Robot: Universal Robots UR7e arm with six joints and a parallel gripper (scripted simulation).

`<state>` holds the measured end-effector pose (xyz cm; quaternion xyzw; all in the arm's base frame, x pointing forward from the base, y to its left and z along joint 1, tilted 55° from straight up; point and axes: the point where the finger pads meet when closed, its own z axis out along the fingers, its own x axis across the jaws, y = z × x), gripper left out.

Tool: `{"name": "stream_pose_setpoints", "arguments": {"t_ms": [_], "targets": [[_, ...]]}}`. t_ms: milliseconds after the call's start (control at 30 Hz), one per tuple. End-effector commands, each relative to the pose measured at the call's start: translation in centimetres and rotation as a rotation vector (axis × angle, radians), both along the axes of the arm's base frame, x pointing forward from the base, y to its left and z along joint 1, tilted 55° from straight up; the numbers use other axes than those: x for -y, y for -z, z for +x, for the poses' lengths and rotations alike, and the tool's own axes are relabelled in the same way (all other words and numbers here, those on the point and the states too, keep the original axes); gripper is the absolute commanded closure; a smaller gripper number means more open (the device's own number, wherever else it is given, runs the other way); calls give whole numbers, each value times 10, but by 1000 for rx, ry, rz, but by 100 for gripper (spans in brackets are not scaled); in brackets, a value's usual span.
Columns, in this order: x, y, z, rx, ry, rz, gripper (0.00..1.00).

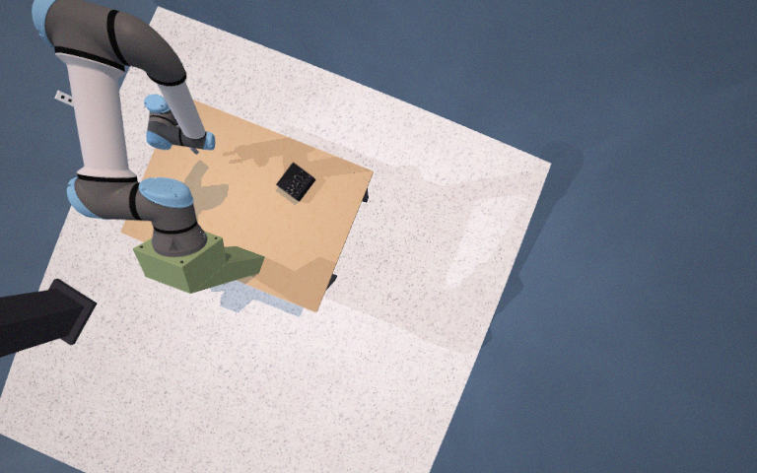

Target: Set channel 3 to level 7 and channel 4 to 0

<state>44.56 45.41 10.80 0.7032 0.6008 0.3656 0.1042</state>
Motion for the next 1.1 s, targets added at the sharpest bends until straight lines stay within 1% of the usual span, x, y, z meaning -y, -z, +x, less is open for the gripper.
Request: {"name": "stream_pose_setpoints", "arguments": {"t_ms": [0, 167, 233, 400, 533, 567, 733, 800, 1067], "targets": [[55, -4, 31, 1, -23, -32, 0], [112, -8, 54, 8, -32, -62, 0], [112, -8, 54, 8, -32, -62, 0], [172, -11, 72, 22, -42, -91, 0], [221, -15, 81, 37, -49, -113, 0], [221, -15, 81, 37, -49, -113, 0], [281, -20, 87, 63, -56, -142, 0], [281, -20, 87, 63, -56, -142, 0], [365, -28, 83, 116, -61, -191, 0]]}}
